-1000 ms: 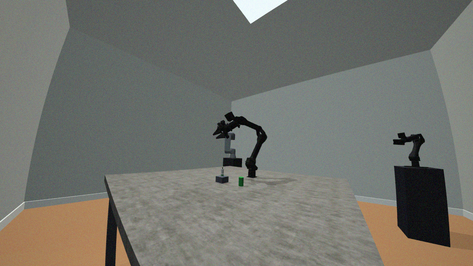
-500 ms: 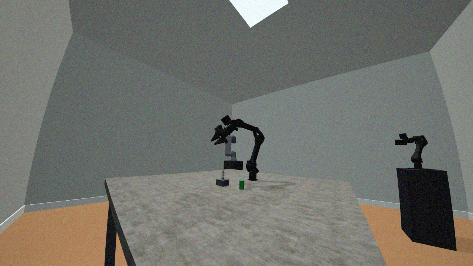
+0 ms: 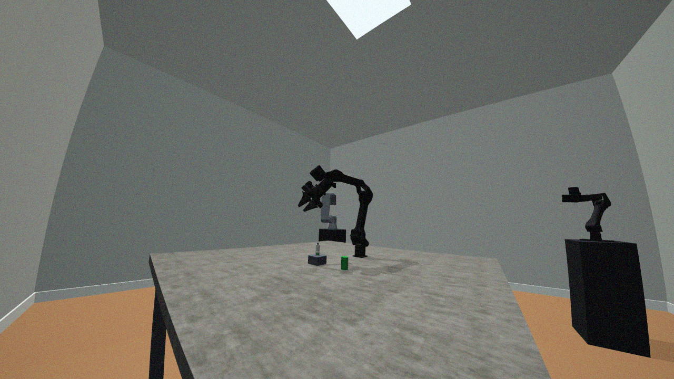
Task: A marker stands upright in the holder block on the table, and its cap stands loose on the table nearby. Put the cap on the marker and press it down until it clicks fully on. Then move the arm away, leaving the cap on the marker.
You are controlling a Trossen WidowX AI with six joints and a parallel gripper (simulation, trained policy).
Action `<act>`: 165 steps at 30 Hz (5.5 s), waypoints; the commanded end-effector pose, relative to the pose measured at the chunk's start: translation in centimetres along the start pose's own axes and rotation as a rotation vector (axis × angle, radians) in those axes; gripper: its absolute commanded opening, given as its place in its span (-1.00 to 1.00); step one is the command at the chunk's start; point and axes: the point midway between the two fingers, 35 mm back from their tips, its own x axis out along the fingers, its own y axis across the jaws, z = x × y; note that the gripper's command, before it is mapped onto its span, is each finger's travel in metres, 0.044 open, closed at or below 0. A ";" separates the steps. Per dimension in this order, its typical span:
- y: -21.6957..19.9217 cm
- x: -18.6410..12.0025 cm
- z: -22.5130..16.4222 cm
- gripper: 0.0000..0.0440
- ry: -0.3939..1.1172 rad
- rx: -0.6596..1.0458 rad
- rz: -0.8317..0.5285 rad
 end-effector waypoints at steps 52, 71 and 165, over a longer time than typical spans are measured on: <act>7.1 3.6 -14.5 0.48 0.420 0.020 -0.127; 8.0 2.6 -20.0 0.51 0.562 -0.002 -0.196; 5.6 1.2 -26.7 -0.55 0.724 -0.254 -0.262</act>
